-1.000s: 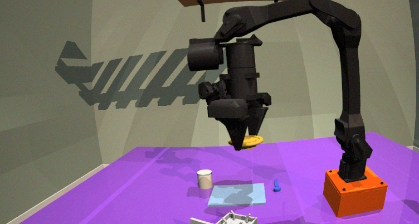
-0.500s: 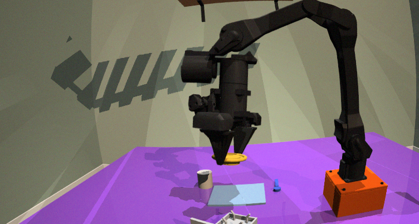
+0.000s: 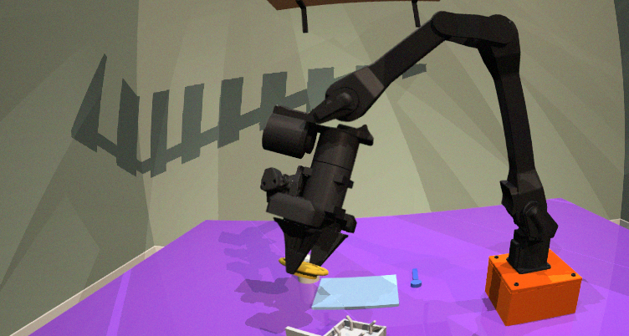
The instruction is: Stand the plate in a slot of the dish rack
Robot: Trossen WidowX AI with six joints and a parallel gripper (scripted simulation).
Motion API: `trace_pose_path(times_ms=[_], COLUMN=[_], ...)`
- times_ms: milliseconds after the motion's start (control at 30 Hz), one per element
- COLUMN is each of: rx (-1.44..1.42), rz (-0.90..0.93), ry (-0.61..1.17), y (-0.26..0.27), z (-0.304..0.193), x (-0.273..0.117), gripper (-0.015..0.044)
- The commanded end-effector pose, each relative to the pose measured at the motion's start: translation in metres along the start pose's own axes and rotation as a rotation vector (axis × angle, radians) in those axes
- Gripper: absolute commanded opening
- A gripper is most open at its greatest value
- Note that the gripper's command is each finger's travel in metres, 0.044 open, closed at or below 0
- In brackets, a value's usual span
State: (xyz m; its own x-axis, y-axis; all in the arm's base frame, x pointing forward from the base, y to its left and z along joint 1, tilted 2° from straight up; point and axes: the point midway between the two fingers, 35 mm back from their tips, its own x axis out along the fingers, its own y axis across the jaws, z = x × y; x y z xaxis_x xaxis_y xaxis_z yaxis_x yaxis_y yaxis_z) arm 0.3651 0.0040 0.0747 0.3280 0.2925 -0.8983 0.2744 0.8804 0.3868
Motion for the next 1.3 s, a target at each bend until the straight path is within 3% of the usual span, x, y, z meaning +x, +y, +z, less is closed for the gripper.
trace_pose_path(times_ms=[0,600,1267], rx=[-0.041,-0.242,-0.540], rz=[0.064,0.345,0.589], ry=[-0.030,-0.232,-0.482], y=[-0.002,-0.008,-0.016], z=[0.005,0.023,0.008], x=[0.014,0.051,0.056], gripper=[0.0000,0.0000,0.0000])
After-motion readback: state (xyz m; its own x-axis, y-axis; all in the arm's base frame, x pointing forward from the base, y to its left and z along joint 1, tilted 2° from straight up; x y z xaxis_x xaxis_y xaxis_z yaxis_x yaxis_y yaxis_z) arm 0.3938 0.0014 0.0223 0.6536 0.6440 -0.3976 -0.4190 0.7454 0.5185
